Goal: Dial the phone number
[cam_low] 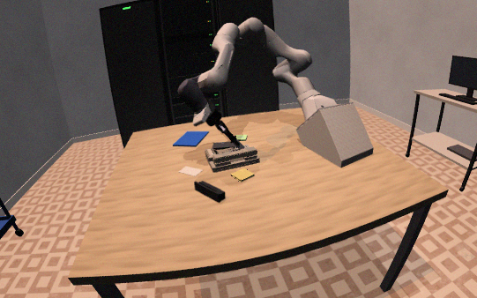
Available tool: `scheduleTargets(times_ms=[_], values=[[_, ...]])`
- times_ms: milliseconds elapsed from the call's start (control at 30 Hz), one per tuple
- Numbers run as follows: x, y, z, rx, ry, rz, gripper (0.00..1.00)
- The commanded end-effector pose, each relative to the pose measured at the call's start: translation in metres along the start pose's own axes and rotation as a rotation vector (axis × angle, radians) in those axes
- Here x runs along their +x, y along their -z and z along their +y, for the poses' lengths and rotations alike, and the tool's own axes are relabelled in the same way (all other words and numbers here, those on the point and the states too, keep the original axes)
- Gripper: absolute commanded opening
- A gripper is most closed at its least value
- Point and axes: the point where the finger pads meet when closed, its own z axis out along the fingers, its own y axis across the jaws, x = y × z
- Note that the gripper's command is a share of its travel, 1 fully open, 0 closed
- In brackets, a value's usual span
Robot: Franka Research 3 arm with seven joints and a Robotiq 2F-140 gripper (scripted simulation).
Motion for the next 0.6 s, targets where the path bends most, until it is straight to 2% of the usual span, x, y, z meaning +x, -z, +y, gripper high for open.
scheduleTargets(times_ms=[0, 567], values=[[-0.0015, 0.0021, -0.0008, 0.004, -0.005, 0.0, 0.0], [-0.0036, 0.0106, -0.0044, 0.004, -0.005, 0.0, 0.0]])
